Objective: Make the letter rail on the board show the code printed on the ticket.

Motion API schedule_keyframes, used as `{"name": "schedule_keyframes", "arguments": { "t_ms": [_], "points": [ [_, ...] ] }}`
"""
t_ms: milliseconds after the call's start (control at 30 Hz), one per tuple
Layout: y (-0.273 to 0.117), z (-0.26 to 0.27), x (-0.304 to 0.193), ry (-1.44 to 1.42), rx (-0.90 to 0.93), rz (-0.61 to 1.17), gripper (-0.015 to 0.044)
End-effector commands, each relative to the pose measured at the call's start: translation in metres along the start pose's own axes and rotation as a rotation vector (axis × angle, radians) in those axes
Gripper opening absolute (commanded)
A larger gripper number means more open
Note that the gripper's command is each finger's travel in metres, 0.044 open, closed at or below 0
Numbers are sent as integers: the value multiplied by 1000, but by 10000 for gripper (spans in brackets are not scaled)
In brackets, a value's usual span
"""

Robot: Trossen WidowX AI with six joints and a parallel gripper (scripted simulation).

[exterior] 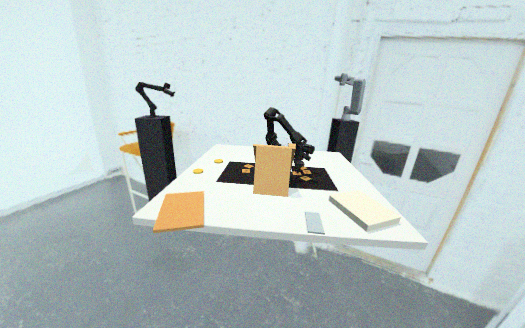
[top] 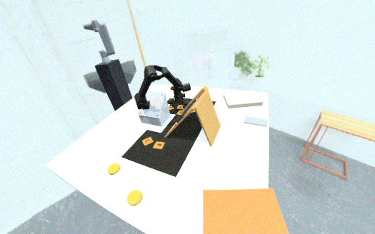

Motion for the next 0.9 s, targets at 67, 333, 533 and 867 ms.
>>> {"name": "schedule_keyframes", "arguments": {
  "t_ms": [67,333,533,867],
  "points": [
    [7,0,0,-3,-4,4,340],
    [18,0,-1,-3,-4,4,340],
    [18,0,-1,-3,-4,4,340],
    [18,0,-1,-3,-4,4,280]
  ]
}}
Point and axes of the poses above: the point midway between the two fingers, 35 mm back from their tips, its own y axis out along the fingers, its own z axis across the jaws, x = y × z, the point moved 7 cm from there along -y, back along the fingers, and after that the axes turned 10 degrees about y, right-handed, at the moved point
